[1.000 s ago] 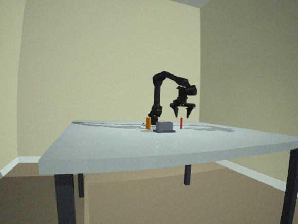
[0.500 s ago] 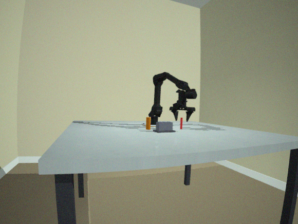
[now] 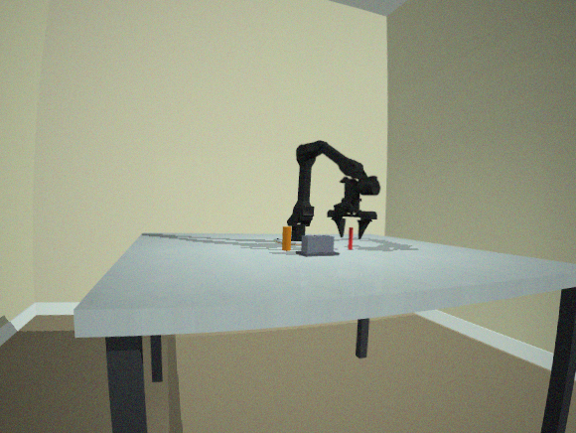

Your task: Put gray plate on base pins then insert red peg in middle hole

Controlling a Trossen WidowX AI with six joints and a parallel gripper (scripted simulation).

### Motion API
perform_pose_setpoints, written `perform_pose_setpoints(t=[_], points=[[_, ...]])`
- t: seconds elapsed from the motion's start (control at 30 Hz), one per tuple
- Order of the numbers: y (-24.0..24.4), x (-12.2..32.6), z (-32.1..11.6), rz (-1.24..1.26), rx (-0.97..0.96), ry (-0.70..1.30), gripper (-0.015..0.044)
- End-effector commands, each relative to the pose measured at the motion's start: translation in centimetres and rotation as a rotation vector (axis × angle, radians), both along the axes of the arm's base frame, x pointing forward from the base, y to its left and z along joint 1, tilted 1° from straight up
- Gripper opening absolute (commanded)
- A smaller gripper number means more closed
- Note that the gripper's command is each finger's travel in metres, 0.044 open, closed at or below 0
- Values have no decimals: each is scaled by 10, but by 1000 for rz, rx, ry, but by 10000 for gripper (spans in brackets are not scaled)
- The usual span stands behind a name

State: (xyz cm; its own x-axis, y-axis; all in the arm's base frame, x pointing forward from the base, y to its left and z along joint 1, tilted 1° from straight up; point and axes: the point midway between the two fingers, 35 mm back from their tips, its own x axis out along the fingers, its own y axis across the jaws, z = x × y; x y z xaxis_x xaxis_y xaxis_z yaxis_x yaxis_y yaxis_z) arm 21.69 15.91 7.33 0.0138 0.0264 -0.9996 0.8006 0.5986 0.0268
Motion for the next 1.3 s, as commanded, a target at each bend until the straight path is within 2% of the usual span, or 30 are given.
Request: perform_pose_setpoints(t=[0.0, 0.27, 0.37, 0.83, 1.27], points=[[0, 0, 0, -4, 2, 0, 230], [0, 0, 0, -4, 2, 0, 20], [0, 0, 0, -4, 2, 0, 0], [1, 0, 1, -4, 2, 0, 0], [3, 4, 39, -4, 2, -1, 0]])
